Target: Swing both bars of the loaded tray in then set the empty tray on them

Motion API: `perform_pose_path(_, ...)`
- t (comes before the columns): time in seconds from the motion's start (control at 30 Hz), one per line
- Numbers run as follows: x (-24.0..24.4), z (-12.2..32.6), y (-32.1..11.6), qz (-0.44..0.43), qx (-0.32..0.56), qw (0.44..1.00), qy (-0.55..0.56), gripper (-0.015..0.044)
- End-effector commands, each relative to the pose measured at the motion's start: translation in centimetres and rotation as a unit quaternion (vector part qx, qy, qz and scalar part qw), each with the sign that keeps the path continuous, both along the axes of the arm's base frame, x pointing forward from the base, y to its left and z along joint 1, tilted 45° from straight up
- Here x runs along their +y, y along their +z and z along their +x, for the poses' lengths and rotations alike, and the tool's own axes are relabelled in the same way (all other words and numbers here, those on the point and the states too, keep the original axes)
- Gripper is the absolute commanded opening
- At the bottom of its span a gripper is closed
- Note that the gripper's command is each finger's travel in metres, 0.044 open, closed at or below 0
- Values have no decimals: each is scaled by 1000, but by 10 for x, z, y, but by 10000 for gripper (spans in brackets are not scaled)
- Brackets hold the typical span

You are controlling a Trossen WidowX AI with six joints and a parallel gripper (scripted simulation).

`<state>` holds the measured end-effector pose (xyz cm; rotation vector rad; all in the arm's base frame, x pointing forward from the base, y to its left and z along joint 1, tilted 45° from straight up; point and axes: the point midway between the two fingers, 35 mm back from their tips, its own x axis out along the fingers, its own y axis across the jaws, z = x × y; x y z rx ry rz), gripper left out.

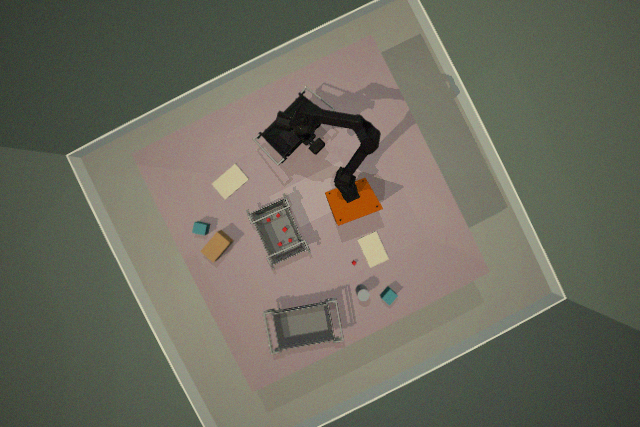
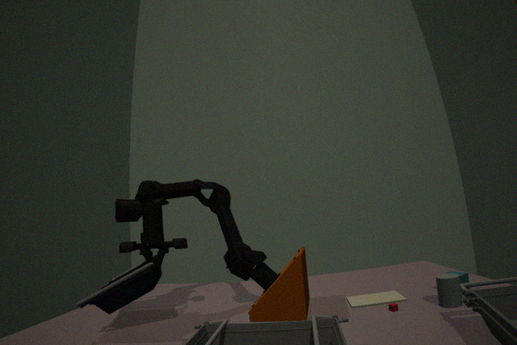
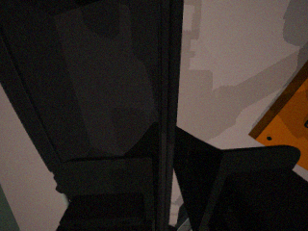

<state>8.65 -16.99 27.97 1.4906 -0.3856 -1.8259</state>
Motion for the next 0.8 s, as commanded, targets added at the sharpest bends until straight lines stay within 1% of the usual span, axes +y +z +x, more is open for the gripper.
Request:
perform_pose_path(0.0, -1, 0, 5, -8, -5, 1000, -2, 0)
perform_pose_path(0.17, -1, 2, 4, -6, -3, 1000, 1, 0)
perform_pose_path(0.77, 5, 67, -11, 34, 45, 996, 76, 0)
